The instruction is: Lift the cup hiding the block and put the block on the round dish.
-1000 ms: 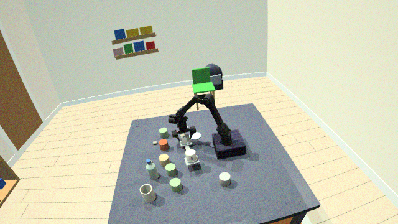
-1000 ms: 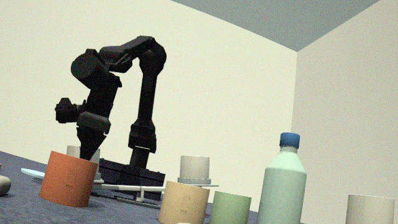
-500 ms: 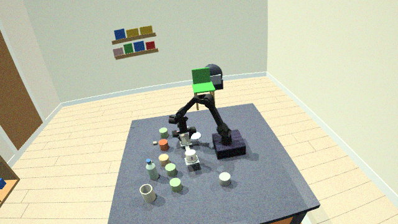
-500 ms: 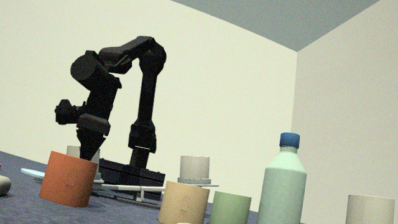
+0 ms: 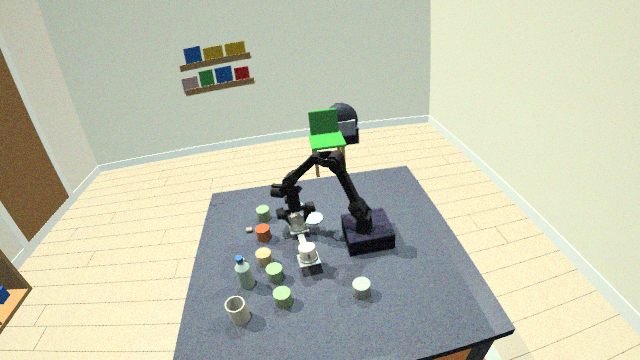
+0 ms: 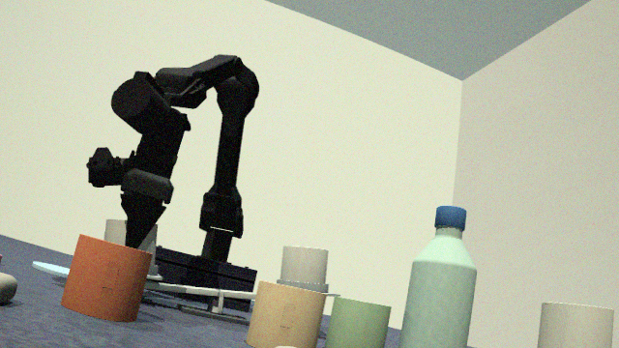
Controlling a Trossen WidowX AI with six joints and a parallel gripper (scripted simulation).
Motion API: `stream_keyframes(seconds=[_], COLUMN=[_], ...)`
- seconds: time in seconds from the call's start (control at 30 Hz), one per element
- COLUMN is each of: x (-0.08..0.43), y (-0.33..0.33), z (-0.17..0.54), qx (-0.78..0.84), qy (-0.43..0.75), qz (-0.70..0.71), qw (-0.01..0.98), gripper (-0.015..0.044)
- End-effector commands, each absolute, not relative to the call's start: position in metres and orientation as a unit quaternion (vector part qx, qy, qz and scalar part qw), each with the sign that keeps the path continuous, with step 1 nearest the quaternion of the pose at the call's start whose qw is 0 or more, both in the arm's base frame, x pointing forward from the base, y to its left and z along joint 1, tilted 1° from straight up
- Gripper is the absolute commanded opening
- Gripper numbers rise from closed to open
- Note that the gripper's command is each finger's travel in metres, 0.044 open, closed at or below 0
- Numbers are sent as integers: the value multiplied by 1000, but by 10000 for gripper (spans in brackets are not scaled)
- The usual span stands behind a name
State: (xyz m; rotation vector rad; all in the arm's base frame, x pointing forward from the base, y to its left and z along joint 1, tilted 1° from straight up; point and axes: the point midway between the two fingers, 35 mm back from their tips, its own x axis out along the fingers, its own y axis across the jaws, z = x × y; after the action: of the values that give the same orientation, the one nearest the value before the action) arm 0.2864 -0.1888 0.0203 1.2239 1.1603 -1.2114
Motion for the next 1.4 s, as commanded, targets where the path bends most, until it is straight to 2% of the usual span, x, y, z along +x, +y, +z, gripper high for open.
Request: stream_keyframes(seconds=[0.0, 1.37], x=[288, 290], y=[-190, -191], z=[27, 79], qx=[509, 509], qy=[477, 477], qz=[-504, -504], qw=[509, 509], gripper=[0, 0])
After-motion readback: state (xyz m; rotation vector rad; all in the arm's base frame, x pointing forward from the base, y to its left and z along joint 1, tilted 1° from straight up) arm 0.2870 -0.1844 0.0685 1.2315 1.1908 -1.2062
